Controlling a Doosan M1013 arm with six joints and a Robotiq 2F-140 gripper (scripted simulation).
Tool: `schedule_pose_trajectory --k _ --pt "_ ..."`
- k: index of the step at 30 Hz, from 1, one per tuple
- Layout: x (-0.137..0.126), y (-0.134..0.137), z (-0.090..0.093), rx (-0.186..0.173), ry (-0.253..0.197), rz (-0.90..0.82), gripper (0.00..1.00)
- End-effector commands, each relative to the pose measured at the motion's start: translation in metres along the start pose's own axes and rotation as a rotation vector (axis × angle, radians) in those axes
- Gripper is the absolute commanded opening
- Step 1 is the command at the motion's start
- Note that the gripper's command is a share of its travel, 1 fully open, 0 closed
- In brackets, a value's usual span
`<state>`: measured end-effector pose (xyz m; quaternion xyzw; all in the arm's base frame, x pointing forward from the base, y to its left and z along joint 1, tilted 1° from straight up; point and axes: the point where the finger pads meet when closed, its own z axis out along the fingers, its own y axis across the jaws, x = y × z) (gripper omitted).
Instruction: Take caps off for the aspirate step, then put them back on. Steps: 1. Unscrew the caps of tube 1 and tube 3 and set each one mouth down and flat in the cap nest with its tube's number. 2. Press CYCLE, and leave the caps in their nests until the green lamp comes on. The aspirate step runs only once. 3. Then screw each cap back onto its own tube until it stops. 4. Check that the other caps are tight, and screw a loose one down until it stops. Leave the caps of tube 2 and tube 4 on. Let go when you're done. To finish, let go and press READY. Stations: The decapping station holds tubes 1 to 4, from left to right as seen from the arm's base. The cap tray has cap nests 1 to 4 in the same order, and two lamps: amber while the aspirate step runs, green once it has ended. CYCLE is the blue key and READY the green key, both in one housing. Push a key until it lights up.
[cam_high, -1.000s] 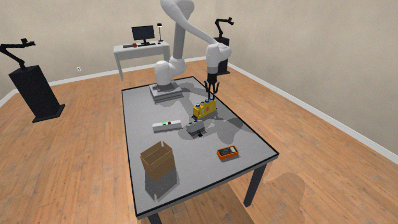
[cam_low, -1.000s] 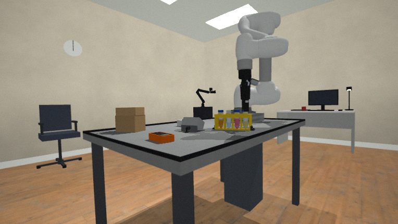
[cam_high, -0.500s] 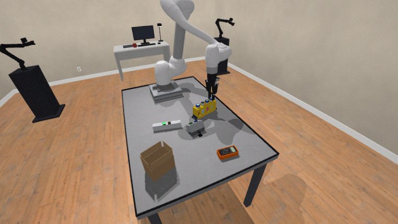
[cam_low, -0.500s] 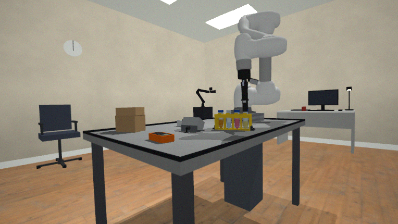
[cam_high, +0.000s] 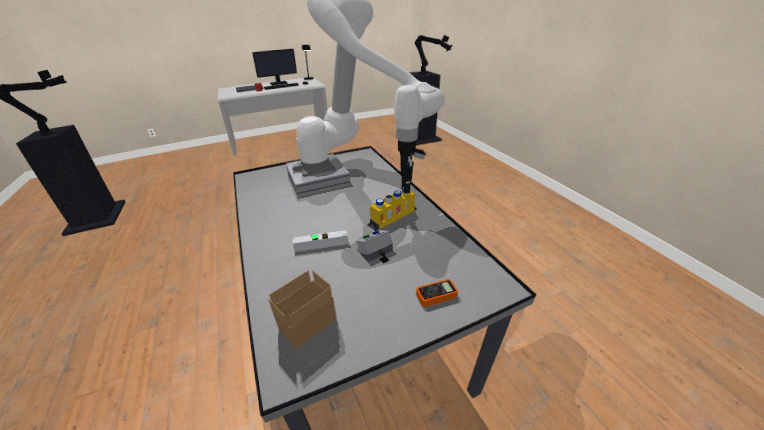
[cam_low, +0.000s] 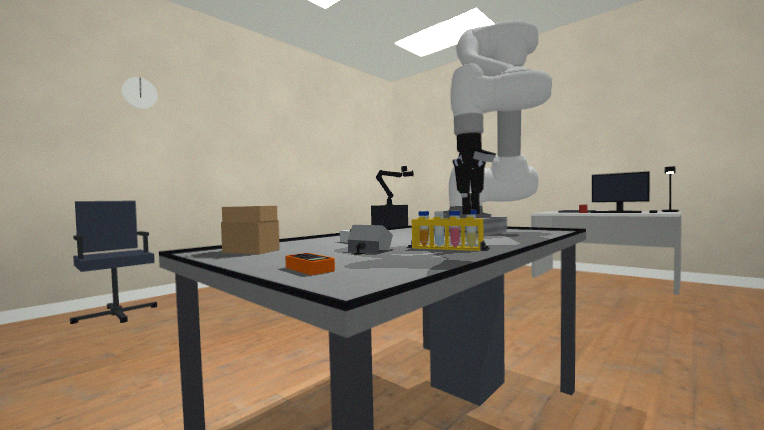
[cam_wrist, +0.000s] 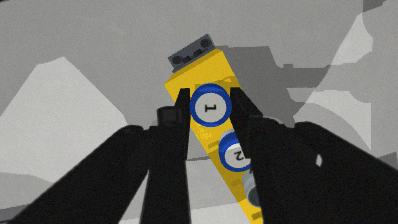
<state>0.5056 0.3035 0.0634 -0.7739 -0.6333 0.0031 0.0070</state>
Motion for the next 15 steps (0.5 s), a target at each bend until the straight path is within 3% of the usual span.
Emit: schedule_pose_trajectory --k 1,2,15 --pt "0.0005 0.0003 -0.0005 -0.008 -0.011 0.023 0.30" --pt "0.0005 0.0003 -0.0003 -0.008 -0.011 0.023 0.41" --pt "0.0005 0.0003 -0.0006 -0.008 -0.012 -0.017 0.41"
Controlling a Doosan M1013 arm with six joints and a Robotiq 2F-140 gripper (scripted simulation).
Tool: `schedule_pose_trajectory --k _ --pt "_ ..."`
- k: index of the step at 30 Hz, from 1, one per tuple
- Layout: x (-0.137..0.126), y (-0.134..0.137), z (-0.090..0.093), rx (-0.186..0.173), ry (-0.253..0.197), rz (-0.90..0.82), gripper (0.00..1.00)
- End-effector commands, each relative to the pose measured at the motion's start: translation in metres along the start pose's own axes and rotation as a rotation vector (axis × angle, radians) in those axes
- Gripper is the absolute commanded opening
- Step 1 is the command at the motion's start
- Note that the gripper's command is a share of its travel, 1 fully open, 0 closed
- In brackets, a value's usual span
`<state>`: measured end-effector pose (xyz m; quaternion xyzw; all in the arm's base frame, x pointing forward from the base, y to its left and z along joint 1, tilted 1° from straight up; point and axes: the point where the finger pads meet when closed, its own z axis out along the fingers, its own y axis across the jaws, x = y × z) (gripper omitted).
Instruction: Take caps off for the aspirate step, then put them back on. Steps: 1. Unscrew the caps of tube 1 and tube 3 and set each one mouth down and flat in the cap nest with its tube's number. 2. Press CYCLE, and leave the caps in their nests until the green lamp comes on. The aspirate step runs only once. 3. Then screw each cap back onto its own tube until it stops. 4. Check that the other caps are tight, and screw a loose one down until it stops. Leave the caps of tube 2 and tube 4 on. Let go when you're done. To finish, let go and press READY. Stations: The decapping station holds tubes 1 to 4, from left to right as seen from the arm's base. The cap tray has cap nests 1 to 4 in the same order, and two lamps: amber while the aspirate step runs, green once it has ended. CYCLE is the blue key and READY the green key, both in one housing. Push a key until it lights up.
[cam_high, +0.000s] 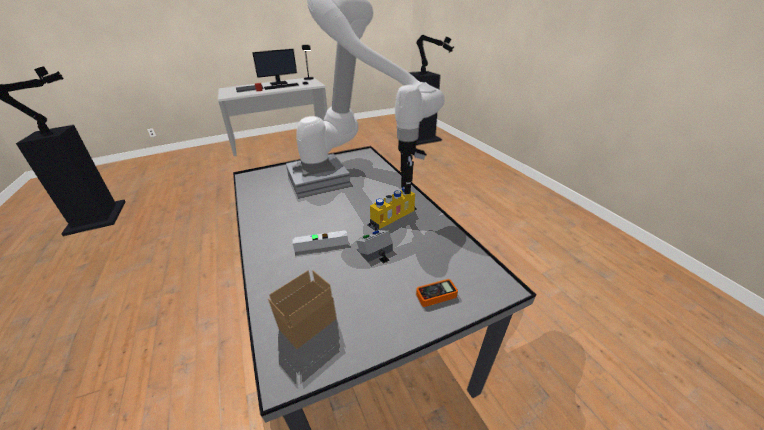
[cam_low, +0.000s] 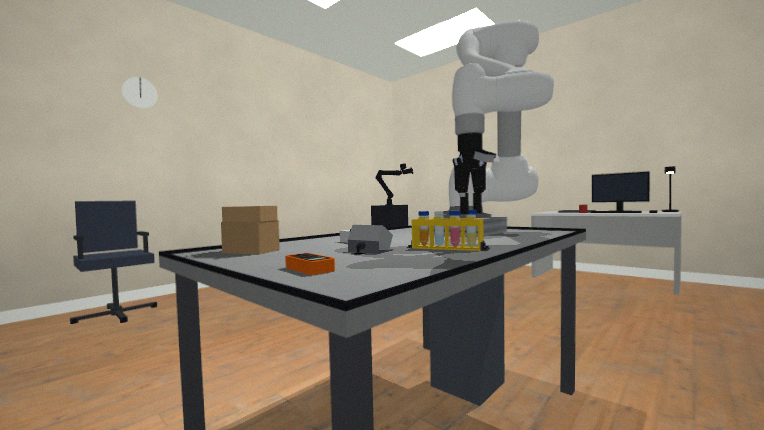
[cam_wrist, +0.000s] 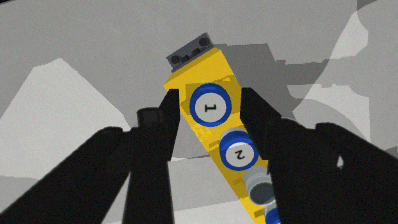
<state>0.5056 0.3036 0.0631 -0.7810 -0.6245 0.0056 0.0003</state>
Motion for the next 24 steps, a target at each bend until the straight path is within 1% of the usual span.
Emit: schedule_pose_trajectory --k 1,5,7,22,24 --pt "0.0004 0.0002 -0.0009 -0.001 0.001 -0.079 0.41" --pt "0.0004 0.0002 -0.0009 -0.001 0.001 -0.239 0.41" --pt "0.0004 0.0002 -0.0009 -0.001 0.001 -0.239 0.41" --pt "0.0005 0.0001 -0.0009 -0.001 0.000 -0.839 0.41" --pt "0.0005 0.0001 -0.0009 -0.001 0.000 -0.839 0.41"
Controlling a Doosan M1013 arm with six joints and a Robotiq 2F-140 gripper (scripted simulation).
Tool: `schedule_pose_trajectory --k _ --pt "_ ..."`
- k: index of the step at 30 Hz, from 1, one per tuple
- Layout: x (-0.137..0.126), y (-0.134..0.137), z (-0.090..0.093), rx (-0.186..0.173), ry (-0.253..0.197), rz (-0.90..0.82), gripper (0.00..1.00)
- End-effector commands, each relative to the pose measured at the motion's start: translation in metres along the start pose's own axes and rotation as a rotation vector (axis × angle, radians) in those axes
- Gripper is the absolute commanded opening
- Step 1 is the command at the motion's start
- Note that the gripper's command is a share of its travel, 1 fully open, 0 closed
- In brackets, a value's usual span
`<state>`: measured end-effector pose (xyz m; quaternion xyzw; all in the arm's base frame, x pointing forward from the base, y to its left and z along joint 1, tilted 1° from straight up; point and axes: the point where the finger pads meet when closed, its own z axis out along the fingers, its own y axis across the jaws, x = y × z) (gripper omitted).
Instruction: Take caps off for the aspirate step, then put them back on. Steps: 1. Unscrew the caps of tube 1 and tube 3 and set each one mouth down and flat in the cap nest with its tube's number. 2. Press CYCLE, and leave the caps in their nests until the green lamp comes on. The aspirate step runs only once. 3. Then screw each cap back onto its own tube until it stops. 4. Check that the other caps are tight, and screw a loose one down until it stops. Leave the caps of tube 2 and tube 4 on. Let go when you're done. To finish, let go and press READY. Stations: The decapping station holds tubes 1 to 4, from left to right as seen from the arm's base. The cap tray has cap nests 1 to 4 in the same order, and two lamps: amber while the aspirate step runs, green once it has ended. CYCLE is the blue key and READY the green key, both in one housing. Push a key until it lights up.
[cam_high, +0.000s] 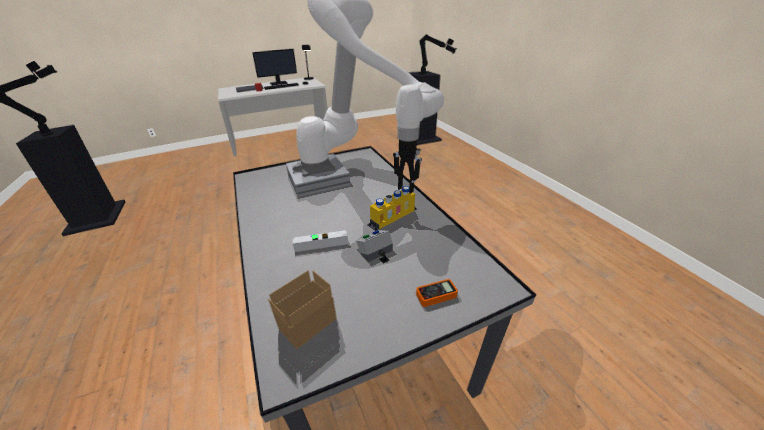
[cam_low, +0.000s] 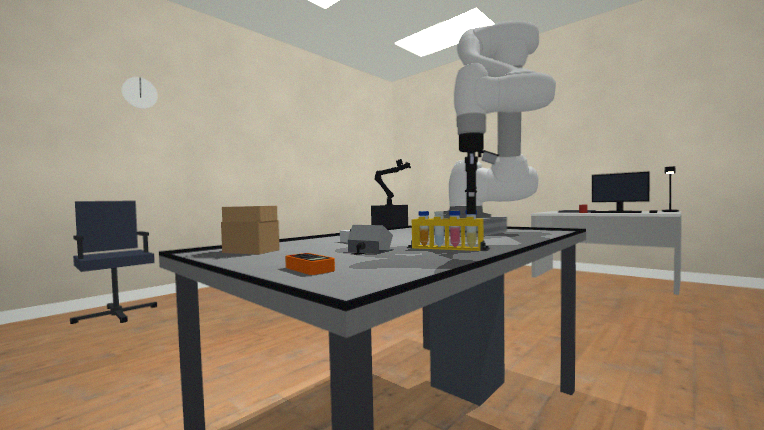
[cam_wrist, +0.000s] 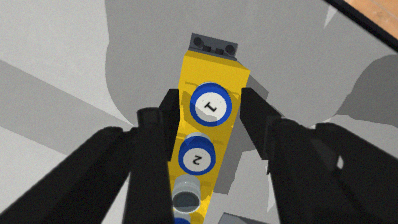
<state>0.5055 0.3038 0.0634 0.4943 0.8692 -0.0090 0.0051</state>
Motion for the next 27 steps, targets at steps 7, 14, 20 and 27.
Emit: schedule_pose_trajectory --k 7,14,20,27 --pt "-0.0002 0.0004 -0.0006 -0.003 0.017 -0.288 0.41" --pt "-0.0002 0.0005 -0.0006 -0.003 0.017 -0.288 0.30" --pt "-0.0002 0.0005 -0.0006 -0.003 0.017 -0.288 0.30" --pt "-0.0002 0.0005 -0.0006 -0.002 0.017 -0.188 0.30"
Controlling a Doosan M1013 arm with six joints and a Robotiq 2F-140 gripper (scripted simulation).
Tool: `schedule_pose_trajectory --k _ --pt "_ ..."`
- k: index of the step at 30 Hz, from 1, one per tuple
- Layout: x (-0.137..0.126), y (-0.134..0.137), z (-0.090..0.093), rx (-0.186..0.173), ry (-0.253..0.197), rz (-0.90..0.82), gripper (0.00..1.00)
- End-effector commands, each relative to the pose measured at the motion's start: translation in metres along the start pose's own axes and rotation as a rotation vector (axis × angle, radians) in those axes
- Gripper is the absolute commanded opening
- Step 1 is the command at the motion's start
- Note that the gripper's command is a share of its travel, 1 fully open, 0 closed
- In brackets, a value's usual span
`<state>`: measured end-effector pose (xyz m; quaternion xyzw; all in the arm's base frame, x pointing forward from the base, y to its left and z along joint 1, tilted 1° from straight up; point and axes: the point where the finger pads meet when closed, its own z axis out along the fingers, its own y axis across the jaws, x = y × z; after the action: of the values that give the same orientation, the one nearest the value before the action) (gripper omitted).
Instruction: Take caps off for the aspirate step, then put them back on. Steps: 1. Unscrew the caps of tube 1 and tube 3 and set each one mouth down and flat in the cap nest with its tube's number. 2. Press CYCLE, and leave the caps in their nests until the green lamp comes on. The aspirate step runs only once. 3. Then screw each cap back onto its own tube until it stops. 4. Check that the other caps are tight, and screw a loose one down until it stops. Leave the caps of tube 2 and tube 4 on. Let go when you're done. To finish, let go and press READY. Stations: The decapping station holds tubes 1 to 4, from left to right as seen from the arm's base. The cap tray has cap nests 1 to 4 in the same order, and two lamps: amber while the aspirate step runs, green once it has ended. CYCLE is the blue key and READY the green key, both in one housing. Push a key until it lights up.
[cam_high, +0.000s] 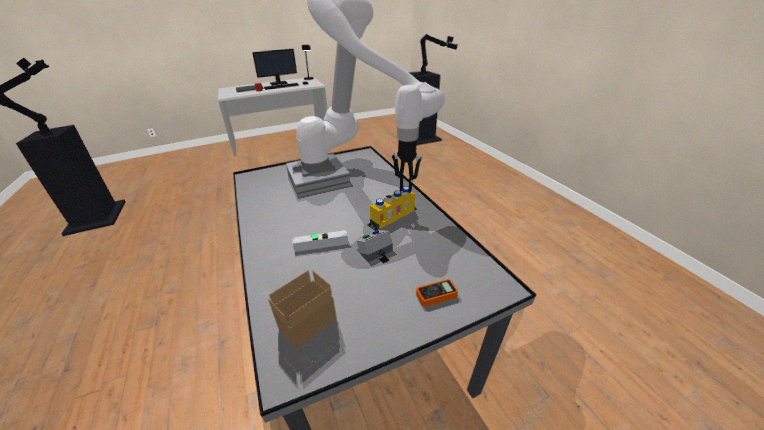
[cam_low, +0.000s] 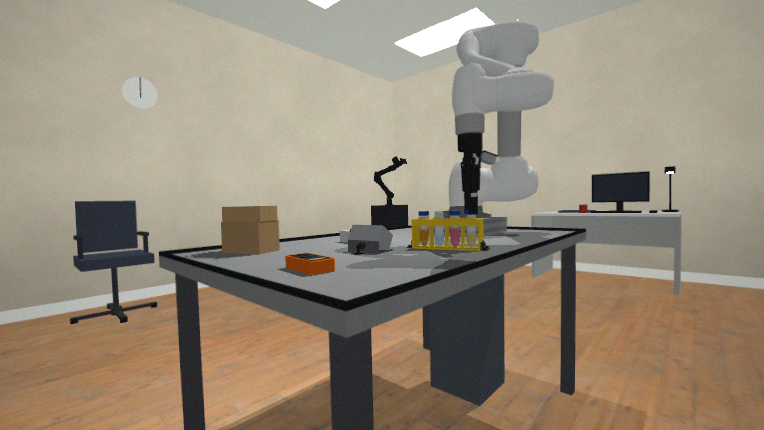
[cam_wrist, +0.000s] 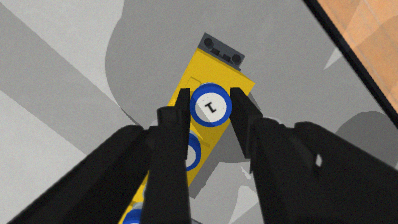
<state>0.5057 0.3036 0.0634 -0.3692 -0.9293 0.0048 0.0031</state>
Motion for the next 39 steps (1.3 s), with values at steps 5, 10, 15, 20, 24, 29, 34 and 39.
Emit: schedule_pose_trajectory --k 5,10,15,20,24,29,34,39 --pt "-0.0001 0.0004 -0.0006 -0.001 0.000 0.340 0.30" --pt "-0.0001 0.0004 -0.0005 -0.001 0.000 0.490 0.30" --pt "-0.0001 0.0004 -0.0004 -0.001 0.000 0.740 0.30" --pt "-0.0001 0.0004 -0.0004 -0.001 0.000 0.990 0.30" --pt "-0.0001 0.0004 -0.0003 -0.001 0.000 1.037 0.30" --pt "-0.0001 0.0004 0.0003 -0.001 0.000 1.037 0.41" --pt "-0.0001 0.0004 0.0003 -0.001 0.000 1.037 0.41" --pt "-0.0001 0.0004 0.0002 -0.001 0.001 1.037 0.41"
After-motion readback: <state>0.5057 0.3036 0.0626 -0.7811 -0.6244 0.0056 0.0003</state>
